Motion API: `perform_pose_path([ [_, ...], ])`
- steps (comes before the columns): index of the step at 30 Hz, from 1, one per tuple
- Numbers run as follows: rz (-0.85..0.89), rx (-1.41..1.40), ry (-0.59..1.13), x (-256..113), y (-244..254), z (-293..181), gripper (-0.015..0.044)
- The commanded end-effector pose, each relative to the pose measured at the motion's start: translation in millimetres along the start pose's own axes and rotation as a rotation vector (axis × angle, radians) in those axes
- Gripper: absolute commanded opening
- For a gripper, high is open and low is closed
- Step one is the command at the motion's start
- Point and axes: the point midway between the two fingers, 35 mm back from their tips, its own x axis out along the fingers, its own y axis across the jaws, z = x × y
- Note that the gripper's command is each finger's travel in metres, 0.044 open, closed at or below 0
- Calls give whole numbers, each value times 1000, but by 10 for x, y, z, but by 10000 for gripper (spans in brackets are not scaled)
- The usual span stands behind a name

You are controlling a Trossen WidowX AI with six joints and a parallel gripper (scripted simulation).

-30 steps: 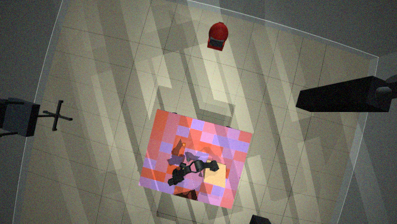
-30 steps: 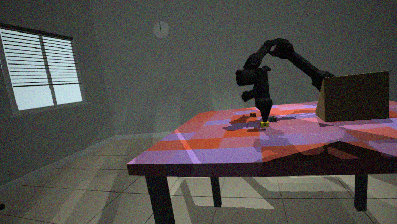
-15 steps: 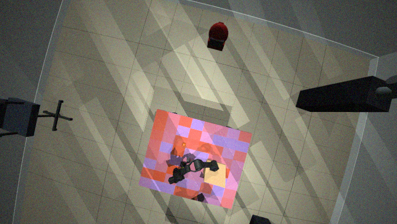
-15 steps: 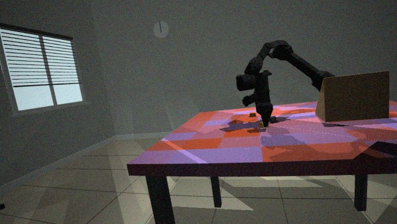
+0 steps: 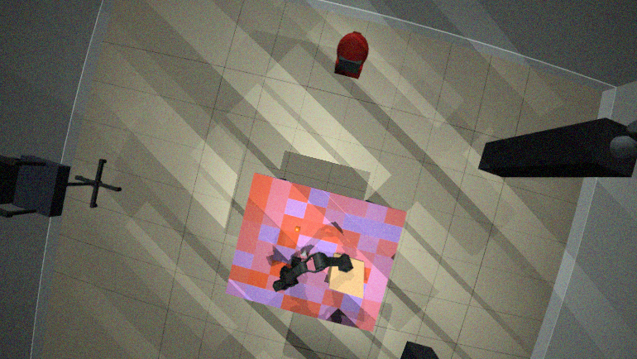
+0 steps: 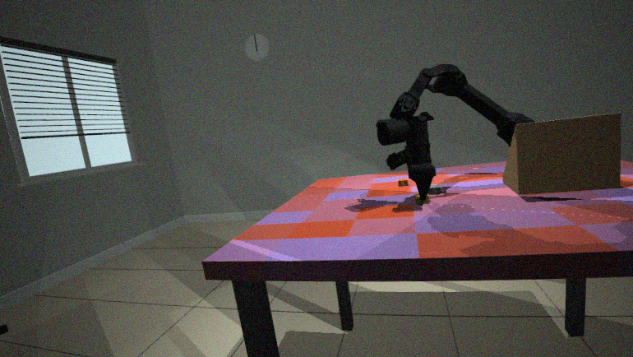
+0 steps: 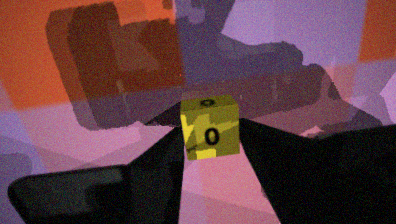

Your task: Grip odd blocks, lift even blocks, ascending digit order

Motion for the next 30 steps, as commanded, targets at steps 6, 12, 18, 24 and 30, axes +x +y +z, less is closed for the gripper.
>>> perform_pose_path([
  [6,-3,-4,-3,1,-3,3,120],
  [12,-3,-4,-3,1,-3,3,120],
  [18,-3,-4,-3,1,-3,3,120],
  [24,-3,-4,-3,1,-3,3,120],
  [30,-2,-4,-3,-64,-2,4,120],
])
